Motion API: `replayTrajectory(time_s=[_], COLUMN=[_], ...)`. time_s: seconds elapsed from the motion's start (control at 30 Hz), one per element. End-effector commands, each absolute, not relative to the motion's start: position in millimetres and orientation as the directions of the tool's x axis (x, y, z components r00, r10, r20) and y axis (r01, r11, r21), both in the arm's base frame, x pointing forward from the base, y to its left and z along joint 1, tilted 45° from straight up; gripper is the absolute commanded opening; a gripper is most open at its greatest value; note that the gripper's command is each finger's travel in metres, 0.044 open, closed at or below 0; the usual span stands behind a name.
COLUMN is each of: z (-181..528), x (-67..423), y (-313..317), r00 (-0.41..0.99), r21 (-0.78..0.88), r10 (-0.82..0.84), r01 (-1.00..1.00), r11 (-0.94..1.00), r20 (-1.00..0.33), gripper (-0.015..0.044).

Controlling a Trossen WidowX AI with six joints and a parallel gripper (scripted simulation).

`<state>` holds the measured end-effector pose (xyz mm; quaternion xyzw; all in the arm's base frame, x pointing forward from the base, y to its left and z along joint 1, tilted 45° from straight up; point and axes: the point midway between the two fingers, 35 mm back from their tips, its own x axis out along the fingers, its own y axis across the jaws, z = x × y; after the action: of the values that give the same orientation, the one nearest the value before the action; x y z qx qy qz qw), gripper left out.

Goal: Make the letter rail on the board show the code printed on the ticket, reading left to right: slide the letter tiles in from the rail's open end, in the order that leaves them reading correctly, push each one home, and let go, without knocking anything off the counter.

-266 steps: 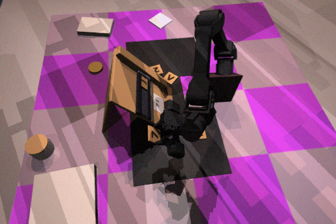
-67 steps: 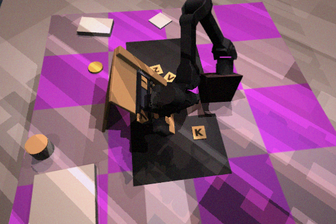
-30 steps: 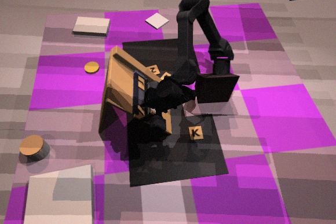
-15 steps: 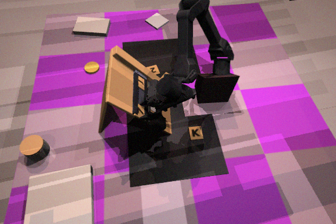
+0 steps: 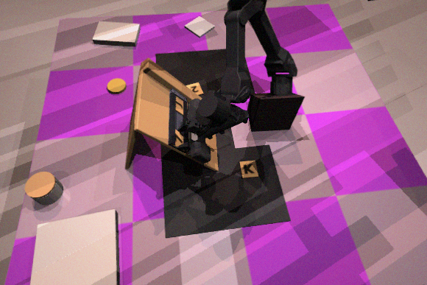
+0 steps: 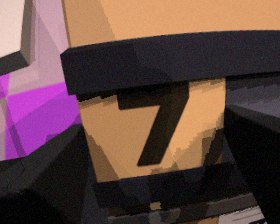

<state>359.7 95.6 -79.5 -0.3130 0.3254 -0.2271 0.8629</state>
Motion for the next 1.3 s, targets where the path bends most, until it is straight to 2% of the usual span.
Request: replayTrajectory(time_s=[0.0,1.27], z=[-79,-63], x=[358,353], y=[93,76], r00=[0.684,0.684], r21=[-0.69,-0.692], r10=[-0.595,-0.595], r01=[0.182,0.182], r11=[0.7,0.699], r20=[-0.422,-0.422], gripper=[0.0,0.0])
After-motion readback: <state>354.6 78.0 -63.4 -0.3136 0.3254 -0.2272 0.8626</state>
